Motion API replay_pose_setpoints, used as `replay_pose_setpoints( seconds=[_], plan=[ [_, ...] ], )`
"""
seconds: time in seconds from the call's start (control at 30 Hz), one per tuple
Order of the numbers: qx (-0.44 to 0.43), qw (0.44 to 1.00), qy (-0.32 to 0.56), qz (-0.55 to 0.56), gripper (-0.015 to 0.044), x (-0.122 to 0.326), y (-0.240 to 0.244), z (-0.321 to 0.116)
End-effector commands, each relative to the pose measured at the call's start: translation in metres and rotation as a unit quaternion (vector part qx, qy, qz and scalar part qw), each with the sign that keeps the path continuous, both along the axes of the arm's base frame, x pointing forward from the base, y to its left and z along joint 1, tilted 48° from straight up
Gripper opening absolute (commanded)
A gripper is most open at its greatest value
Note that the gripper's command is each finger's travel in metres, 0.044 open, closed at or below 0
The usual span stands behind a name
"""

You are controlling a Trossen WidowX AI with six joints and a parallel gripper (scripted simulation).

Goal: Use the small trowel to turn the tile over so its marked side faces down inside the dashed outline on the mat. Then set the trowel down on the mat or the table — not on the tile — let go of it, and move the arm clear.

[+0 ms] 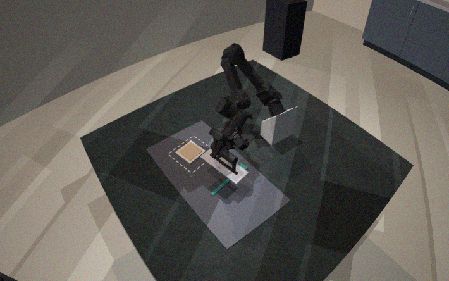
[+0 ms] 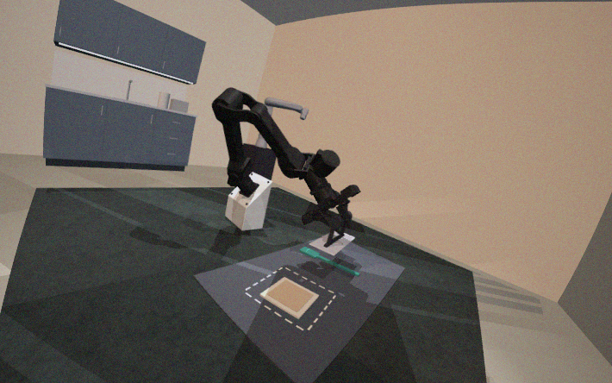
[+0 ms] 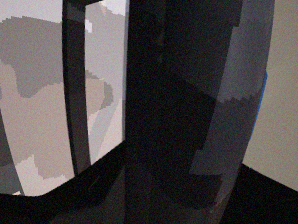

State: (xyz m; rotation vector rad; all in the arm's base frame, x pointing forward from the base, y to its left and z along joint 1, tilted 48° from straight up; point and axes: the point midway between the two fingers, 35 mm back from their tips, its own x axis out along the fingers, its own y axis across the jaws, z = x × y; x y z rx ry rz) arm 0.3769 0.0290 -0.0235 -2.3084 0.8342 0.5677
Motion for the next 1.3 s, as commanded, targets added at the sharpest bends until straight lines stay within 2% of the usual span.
replay_pose_setpoints(
  seconds=[0.0, 0.3, 0.77, 1.27],
  plan=[
    [0.003, 1.0, -0.003, 0.001, 0.0, 0.001, 0.002, 0.001],
    [-0.002, 1.0, 0.008, 0.005, 0.0, 0.001, 0.001, -0.003],
    [-0.033, 0.979, 0.164, 0.117, 0.0, 0.021, 0.026, -0.053],
    [-0.041, 0.918, 0.313, 0.24, 0.0, 0.025, 0.051, -0.102]
  ],
)
